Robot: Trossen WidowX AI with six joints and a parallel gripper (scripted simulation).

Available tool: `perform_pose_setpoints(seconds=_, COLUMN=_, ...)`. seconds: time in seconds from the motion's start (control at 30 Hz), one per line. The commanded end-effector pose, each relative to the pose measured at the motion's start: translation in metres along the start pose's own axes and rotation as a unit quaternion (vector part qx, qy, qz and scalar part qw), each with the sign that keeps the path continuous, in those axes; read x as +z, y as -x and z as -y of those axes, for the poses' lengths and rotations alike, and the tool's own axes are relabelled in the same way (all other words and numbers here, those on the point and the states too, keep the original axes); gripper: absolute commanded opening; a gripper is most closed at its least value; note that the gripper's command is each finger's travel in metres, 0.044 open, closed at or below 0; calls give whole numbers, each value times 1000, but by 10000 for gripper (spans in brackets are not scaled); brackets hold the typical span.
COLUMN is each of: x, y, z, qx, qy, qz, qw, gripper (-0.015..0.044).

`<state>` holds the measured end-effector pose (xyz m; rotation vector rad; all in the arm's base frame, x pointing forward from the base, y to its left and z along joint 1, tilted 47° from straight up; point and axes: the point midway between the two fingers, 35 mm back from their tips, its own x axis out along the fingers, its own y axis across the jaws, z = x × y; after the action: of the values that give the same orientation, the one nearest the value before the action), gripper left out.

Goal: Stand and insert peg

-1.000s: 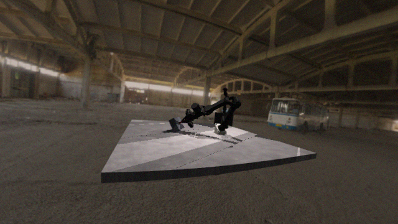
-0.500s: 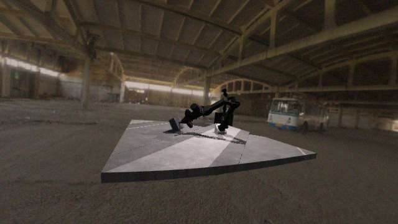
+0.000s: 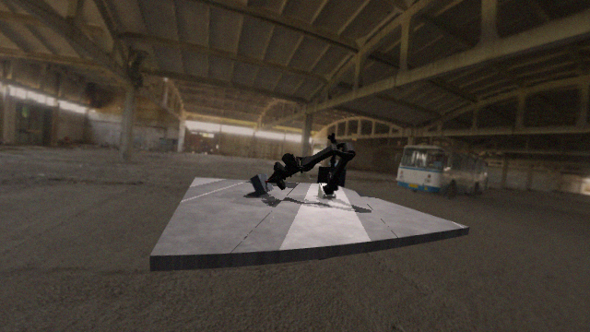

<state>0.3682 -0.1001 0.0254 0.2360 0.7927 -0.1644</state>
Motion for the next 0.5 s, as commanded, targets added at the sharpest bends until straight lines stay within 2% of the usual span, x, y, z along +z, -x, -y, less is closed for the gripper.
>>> perform_pose_setpoints(seconds=0.0, x=0, y=0, z=0, qx=0, qy=0, qz=0, qw=1000, gripper=79)
perform_pose_setpoints(seconds=0.47, x=1, y=3, z=0, qx=0, qy=0, qz=0, qw=1000, gripper=440)
